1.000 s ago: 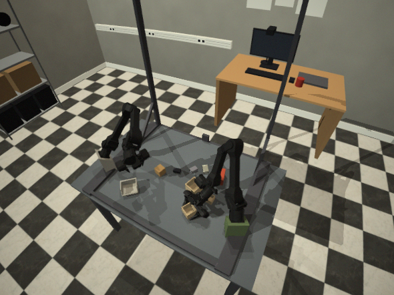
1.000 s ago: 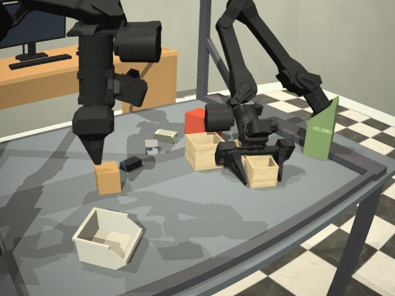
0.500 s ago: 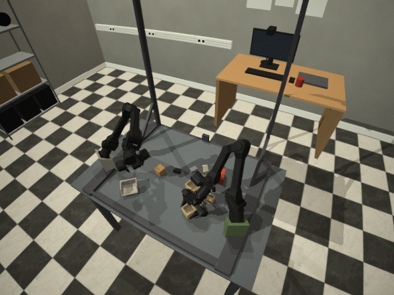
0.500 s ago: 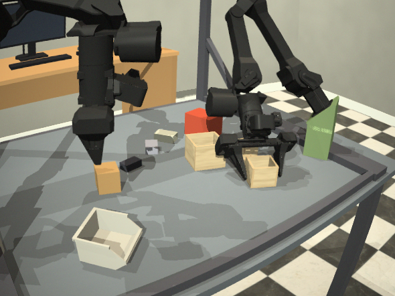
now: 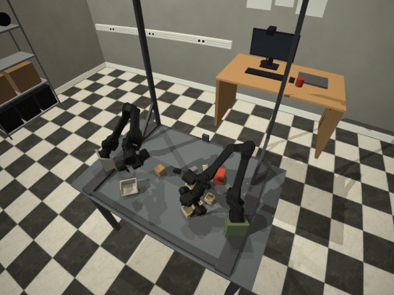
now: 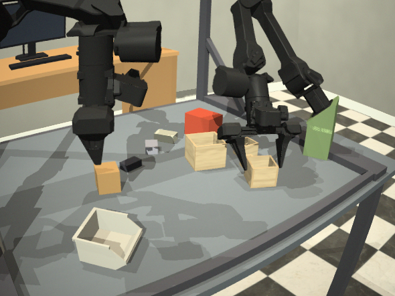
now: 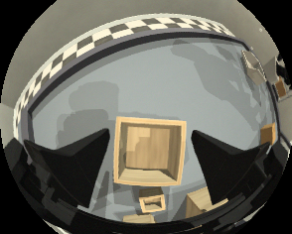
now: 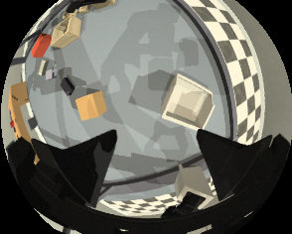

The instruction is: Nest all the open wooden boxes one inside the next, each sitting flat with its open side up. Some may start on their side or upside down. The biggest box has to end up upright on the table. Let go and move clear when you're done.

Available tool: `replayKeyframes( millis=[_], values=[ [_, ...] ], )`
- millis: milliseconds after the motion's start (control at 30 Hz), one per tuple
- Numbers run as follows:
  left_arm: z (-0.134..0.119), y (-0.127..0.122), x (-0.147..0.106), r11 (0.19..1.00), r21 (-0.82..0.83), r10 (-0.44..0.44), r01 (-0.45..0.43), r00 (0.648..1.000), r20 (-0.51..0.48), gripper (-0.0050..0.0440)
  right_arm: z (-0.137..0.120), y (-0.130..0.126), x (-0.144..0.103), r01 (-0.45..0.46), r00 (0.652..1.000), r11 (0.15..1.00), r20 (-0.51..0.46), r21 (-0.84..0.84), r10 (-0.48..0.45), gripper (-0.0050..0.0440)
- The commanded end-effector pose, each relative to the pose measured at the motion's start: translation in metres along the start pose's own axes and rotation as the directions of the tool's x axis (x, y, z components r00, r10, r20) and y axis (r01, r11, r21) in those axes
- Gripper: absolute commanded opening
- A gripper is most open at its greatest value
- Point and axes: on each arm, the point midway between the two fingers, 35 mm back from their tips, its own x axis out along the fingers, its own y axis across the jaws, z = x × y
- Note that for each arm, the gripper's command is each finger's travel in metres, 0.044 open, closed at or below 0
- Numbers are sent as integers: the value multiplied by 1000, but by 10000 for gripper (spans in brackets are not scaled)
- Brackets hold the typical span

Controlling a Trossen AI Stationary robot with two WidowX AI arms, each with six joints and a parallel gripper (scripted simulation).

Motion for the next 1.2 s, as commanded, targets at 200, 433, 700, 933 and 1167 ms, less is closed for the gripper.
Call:
replayKeyframes(
  millis=[200, 433, 700, 933, 1167],
  values=[
    [13, -3, -17, 1000, 13, 5, -2, 969, -249, 400, 1, 1, -3, 0, 1000, 1000, 12, -9, 0, 400],
    [18, -3, -23, 1000, 13, 6, -2, 941, -337, 400, 1, 1, -3, 0, 1000, 1000, 12, -9, 0, 400],
    [28, -3, -36, 1000, 11, -1, 8, 862, -506, 400, 1, 1, -3, 0, 1000, 1000, 12, -9, 0, 400],
    [27, -2, -39, 1000, 6, -2, 6, 850, -527, 400, 1, 1, -3, 0, 1000, 1000, 12, -9, 0, 400],
    [27, -2, -39, 1000, 6, -2, 6, 850, -527, 400, 1, 1, -3, 0, 1000, 1000, 12, -9, 0, 400]
  ],
)
